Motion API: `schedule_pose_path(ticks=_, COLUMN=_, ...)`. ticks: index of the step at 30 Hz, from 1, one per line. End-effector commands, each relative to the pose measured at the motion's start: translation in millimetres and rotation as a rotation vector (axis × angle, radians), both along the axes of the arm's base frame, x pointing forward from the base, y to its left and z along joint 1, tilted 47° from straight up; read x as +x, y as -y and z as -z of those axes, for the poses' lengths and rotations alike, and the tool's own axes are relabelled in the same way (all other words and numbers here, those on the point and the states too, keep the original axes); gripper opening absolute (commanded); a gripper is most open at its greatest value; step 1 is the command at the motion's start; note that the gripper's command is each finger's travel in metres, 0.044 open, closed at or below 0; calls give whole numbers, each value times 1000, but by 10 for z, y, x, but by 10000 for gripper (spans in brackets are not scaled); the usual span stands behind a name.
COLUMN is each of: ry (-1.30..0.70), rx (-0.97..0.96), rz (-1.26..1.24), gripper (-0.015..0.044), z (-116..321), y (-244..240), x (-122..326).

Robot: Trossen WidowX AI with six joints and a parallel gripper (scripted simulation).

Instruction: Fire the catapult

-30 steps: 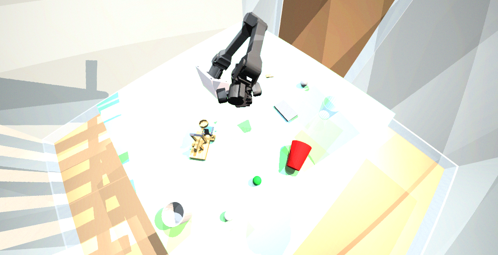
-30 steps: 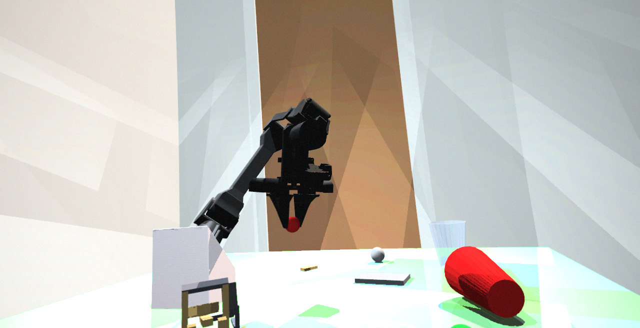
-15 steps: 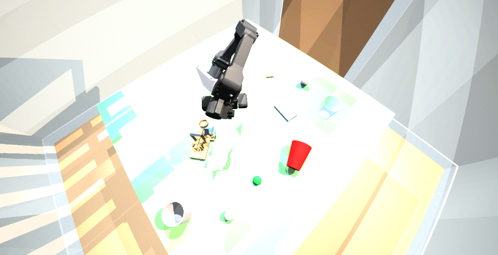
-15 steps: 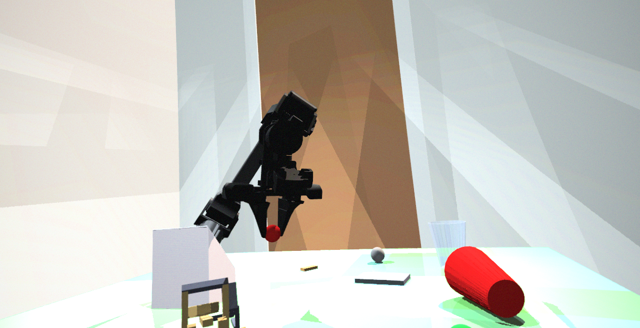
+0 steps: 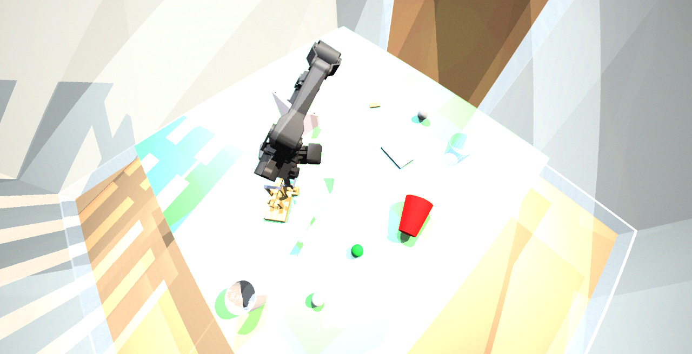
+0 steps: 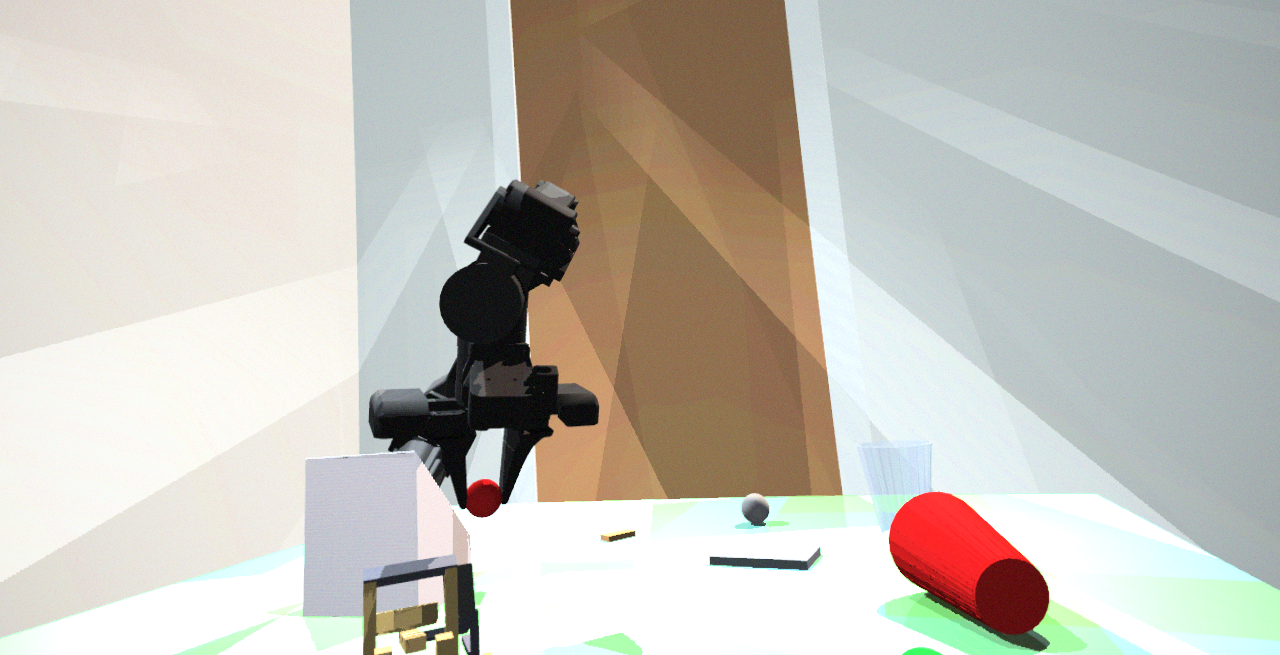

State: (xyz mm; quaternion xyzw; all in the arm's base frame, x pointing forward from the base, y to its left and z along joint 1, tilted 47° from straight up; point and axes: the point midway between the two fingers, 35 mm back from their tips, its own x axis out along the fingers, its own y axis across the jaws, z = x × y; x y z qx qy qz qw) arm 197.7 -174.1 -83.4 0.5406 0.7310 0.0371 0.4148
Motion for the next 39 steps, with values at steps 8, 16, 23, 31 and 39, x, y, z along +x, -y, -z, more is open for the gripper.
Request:
schedule_pose_path(ticks=8, ry=-63, rx=72, rz=22, gripper=0, z=431, y=93, x=-307)
schedule_pose_path(ticks=16, ry=-81, rx=104, rz=32, gripper=0, z=601, y=87, x=-418)
schedule_pose_path(ticks=23, ry=-81, rx=104, rz=32, gripper=0, z=695, y=-14, x=-403)
schedule_pose_path(ticks=31, ry=-81, rx=105, rz=32, gripper=0, z=749, y=-71, x=-394)
schedule_pose_path(ticks=39, ry=-77, rx=100, rz=28, gripper=0, z=762, y=-77, x=-388)
